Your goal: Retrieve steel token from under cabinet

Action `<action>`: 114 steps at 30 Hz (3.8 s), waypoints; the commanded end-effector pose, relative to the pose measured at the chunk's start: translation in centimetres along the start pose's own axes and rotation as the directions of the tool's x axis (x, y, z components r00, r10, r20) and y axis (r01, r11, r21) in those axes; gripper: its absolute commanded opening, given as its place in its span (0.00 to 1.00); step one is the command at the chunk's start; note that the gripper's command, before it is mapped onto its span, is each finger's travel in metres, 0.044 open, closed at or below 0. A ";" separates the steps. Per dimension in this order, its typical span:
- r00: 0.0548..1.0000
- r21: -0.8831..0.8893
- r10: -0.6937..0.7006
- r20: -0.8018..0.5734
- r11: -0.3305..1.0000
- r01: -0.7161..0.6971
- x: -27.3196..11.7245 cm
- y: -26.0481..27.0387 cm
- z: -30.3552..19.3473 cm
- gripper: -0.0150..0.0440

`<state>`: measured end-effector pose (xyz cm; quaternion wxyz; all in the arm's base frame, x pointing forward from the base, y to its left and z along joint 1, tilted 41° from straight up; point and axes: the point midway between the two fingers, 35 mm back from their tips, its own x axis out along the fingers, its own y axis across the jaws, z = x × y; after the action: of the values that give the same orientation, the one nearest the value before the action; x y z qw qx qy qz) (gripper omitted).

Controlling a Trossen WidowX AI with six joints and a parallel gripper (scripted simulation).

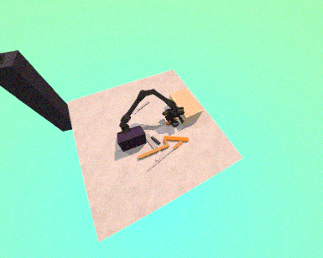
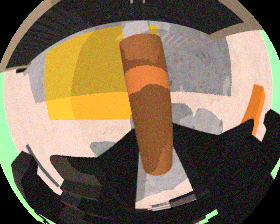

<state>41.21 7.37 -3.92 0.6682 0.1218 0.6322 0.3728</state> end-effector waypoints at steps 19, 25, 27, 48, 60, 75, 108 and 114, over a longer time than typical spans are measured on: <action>1.000 0.002 0.000 0.001 1.000 0.000 0.1 2.3 0.4 0.25; 1.000 0.002 0.000 0.001 1.000 0.000 0.2 2.5 0.4 0.25; 1.000 0.002 0.000 0.001 1.000 0.000 0.2 2.5 0.4 0.25; 1.000 0.003 0.000 0.000 1.000 0.000 0.2 2.4 -1.0 0.25; 1.000 0.003 0.000 0.000 1.000 0.000 0.2 2.3 -2.1 0.25; 1.000 0.004 0.000 -0.001 1.000 0.000 0.2 2.2 -3.6 0.25; 1.000 0.005 0.000 -0.003 1.000 0.000 0.3 2.1 -7.1 0.25; 1.000 0.006 0.000 -0.003 1.000 0.000 0.3 2.1 -7.8 0.25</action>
<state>33.72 6.68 -4.00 0.6675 0.1241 0.6341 0.3700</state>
